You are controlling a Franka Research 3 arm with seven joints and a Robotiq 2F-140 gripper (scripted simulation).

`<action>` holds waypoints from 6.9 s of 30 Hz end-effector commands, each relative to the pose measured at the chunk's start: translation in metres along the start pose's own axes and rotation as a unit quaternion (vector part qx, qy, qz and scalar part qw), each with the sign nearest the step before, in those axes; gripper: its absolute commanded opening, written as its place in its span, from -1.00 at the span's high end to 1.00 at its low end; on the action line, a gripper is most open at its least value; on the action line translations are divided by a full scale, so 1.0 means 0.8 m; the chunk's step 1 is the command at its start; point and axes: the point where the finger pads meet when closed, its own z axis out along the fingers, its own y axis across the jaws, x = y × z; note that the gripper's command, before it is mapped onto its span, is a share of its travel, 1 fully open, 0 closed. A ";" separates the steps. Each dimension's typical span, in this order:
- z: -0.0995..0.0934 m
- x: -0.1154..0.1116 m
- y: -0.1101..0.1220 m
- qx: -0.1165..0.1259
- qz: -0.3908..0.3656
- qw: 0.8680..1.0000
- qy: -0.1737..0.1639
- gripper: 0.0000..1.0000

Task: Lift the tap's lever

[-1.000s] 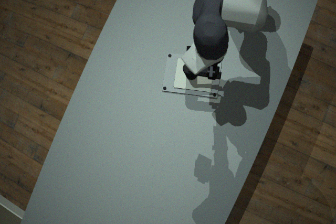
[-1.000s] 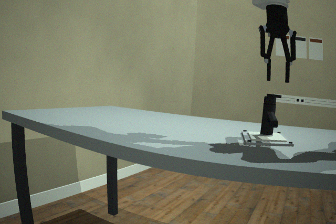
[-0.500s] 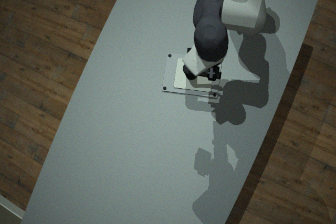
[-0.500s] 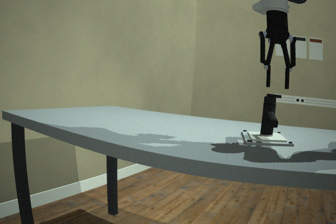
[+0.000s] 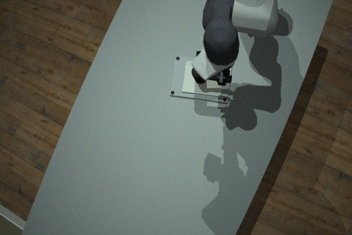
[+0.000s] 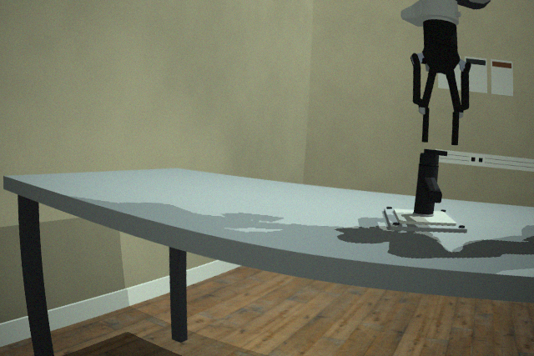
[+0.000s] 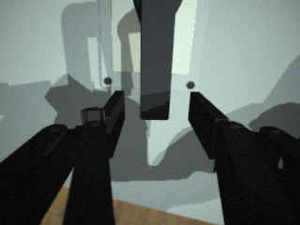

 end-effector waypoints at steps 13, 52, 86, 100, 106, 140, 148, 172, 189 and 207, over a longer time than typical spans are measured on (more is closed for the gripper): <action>0.001 0.001 -0.001 0.002 0.002 1.000 0.002 0.08; 0.001 0.003 -0.002 0.002 0.002 1.000 0.002 0.08; 0.001 0.003 -0.002 0.002 0.002 1.000 0.002 0.08; 0.002 0.003 -0.002 0.002 0.002 1.000 0.002 0.08; 0.006 0.003 -0.002 0.002 0.002 1.000 0.002 0.08; 0.053 0.003 -0.002 0.002 0.002 1.000 0.002 0.08; 0.058 0.003 -0.002 0.002 0.002 1.000 0.002 0.08; 0.060 0.003 -0.002 0.002 0.002 1.000 0.002 0.08; 0.060 0.003 -0.002 0.002 0.002 1.000 0.002 0.08; 0.060 0.003 -0.002 0.002 0.002 1.000 0.002 0.80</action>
